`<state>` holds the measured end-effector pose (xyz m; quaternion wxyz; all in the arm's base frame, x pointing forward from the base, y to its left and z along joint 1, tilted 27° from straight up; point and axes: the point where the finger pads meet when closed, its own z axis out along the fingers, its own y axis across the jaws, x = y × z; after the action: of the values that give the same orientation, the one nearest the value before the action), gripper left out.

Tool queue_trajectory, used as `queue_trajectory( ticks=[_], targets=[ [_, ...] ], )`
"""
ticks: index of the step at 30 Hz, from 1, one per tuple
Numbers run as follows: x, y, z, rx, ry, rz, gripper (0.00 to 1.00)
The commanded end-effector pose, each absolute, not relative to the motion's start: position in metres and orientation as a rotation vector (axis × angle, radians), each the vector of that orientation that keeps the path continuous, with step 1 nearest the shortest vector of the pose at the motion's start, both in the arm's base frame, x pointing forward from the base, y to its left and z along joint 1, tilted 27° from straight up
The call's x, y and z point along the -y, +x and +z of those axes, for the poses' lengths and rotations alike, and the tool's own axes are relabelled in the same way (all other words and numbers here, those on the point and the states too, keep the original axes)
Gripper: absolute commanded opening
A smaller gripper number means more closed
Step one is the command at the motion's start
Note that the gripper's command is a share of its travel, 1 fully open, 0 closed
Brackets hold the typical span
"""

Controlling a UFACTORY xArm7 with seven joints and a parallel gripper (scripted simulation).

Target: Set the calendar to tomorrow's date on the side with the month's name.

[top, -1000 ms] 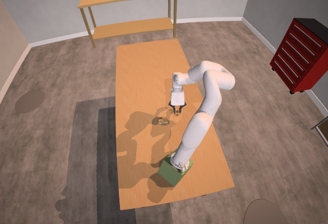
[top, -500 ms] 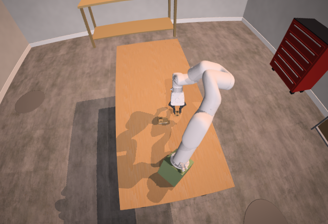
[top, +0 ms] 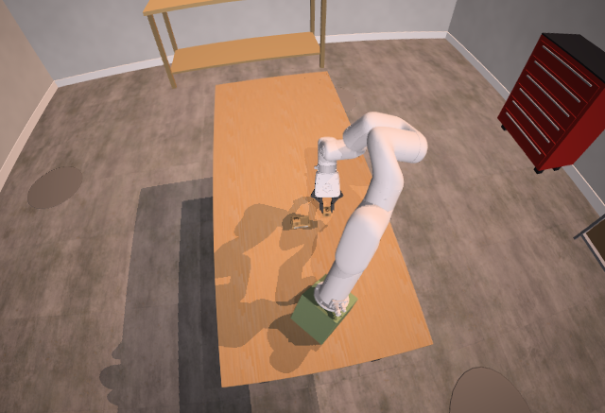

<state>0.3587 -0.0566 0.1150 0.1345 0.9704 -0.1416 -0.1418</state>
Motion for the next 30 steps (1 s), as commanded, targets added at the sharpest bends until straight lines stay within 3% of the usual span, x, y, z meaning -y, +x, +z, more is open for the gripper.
queue_trajectory(
  ticks=[1, 30],
  targets=[
    [0.057, 0.361, 0.112, 0.409, 2.815, -0.407, 0.29],
    [0.071, 0.372, 0.078, 0.409, 2.815, -0.407, 0.29]
  ],
)
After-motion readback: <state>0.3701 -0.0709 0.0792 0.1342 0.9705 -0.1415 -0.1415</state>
